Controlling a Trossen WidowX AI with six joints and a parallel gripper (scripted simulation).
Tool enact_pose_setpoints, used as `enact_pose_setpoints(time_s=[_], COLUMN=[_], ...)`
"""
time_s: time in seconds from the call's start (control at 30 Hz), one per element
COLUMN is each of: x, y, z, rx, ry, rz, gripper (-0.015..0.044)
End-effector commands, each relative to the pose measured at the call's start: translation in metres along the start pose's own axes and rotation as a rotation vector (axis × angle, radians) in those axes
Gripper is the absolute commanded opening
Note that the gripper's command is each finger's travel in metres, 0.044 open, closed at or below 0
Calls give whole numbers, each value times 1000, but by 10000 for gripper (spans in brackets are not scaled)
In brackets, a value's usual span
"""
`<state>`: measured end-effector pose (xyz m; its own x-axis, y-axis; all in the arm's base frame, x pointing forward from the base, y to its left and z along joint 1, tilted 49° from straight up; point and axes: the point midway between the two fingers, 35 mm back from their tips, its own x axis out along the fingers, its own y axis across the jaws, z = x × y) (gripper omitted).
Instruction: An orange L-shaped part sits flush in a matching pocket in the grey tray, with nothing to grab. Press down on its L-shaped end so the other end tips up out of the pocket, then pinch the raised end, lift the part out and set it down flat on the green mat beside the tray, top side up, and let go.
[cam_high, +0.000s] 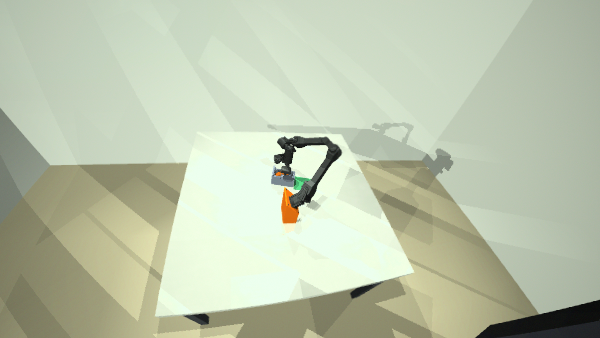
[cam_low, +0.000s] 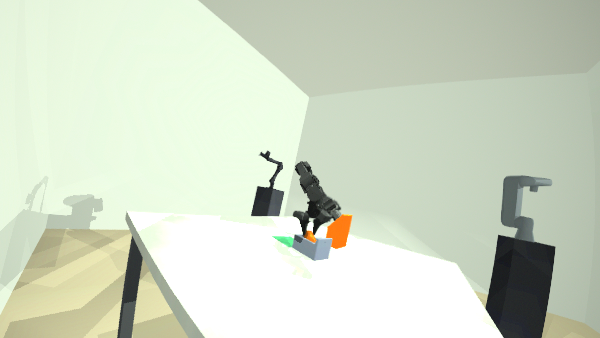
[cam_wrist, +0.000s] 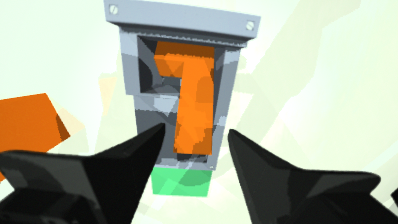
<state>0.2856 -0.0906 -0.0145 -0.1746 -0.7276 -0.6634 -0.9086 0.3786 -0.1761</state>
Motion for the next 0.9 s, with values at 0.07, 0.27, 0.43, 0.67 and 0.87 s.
enact_pose_setpoints(time_s=[0.07, 0.27, 0.43, 0.67, 0.87], x=[10, 9, 9, 9, 9], y=[1, 1, 1, 1, 1], z=[-1, -1, -1, -1, -1], rx=[-6, 0, 0, 0, 0], ry=[6, 2, 2, 2, 2], rz=[-2, 1, 1, 1, 1], gripper=[280, 201, 129, 82, 0])
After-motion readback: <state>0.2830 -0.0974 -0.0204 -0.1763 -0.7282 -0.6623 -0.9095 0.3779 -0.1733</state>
